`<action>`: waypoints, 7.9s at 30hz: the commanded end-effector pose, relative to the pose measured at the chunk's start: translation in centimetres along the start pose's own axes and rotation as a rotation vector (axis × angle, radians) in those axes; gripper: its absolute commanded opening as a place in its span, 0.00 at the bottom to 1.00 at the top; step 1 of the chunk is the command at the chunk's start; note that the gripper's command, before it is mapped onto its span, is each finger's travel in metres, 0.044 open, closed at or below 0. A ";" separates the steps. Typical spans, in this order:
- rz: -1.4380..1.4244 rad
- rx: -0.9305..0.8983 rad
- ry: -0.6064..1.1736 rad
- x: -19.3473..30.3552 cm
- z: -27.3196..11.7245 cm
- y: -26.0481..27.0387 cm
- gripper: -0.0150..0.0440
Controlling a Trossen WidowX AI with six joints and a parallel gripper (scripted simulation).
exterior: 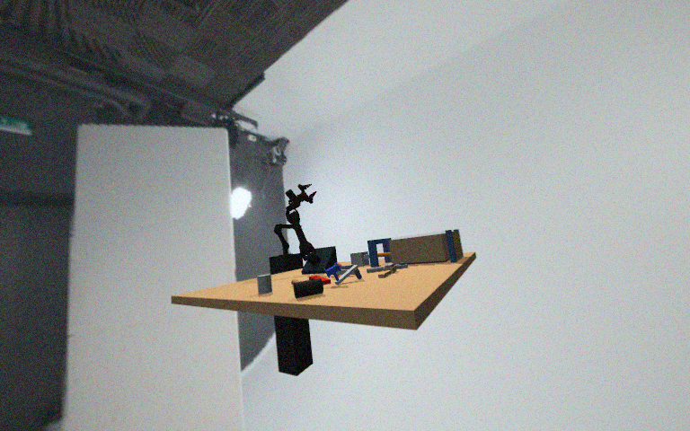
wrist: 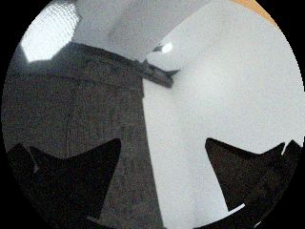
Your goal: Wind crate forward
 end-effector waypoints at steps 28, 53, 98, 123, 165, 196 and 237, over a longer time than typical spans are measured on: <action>-1.216 0.448 -0.531 -28.8 26.1 9.1 1.00; -1.704 1.789 -0.355 -67.5 19.9 20.6 1.00; -1.261 2.363 0.606 -83.4 -4.1 22.0 1.00; -1.263 2.367 0.589 -84.2 -4.6 21.7 0.84; -1.263 2.367 0.589 -84.2 -4.6 21.7 0.37; -1.401 2.315 0.582 -72.8 3.4 28.9 0.25; -1.262 2.226 0.529 -57.2 17.2 0.8 0.25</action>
Point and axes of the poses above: the point midway between the two fingers, 35 mm back from their tips, its own z axis out along the fingers, its own y axis across the jaws, x = y × z, the point moved 8 cm from there along -z, back along the fingers, and after that the axes turned 5 degrees about z, right-handed, at the moved point
